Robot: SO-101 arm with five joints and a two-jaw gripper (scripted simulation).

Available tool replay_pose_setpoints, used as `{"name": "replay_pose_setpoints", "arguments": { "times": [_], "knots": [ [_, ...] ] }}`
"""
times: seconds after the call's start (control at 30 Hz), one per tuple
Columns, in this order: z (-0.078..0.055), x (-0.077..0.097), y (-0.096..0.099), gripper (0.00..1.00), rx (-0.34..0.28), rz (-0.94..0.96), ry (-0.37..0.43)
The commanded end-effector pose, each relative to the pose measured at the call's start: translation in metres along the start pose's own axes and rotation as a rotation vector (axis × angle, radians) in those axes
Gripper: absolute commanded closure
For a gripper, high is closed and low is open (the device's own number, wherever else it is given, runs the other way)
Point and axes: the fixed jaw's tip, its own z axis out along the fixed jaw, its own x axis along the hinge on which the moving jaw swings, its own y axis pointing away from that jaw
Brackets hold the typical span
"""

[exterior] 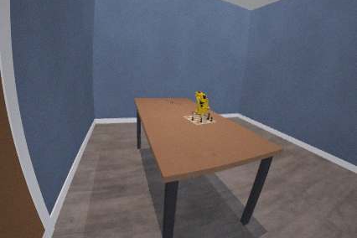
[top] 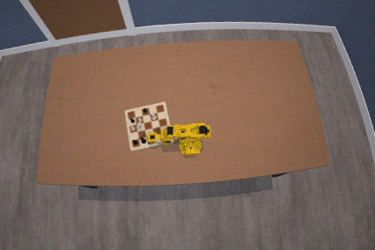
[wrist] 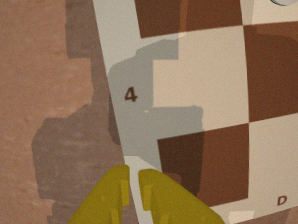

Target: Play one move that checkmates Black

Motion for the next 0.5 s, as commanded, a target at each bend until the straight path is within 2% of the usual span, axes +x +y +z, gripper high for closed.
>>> {"name": "replay_pose_setpoints", "arguments": {
  "times": [0.0, 0.47],
  "knots": [
    [0.0023, 0.0027, 0.0014, 1.0, -0.004, -0.01, 0.01],
    [-0.0016, 0.0015, 0.0014, 1.0, -0.004, -0.01, 0.01]
  ]
}}
